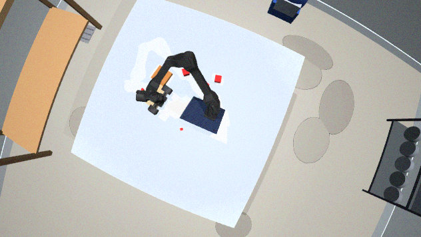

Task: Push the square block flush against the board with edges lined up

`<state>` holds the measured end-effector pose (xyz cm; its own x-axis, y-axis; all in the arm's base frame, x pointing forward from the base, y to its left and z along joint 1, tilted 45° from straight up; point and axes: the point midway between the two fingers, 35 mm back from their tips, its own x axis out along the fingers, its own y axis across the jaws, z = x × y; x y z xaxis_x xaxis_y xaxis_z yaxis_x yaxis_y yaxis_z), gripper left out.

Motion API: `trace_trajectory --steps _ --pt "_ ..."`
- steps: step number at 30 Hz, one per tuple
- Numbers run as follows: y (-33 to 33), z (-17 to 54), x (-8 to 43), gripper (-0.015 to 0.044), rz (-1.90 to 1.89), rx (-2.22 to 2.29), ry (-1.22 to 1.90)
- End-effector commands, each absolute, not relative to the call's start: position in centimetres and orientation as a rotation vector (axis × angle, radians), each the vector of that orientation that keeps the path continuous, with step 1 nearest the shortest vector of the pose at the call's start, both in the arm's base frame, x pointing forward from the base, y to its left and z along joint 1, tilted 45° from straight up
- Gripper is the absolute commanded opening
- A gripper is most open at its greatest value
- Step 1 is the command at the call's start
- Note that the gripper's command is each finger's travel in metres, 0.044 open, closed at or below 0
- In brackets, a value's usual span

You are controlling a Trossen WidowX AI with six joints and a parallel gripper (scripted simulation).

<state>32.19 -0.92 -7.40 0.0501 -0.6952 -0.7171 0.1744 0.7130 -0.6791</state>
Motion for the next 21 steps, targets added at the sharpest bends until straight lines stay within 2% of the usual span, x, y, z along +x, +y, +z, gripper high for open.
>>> trace_trajectory --steps 1,21 --pt "-0.9 -7.3 32.7 0.0 -0.699 -0.48 1.368" --pt "-1.0 -7.0 34.2 0.0 -0.699 -0.479 1.367"
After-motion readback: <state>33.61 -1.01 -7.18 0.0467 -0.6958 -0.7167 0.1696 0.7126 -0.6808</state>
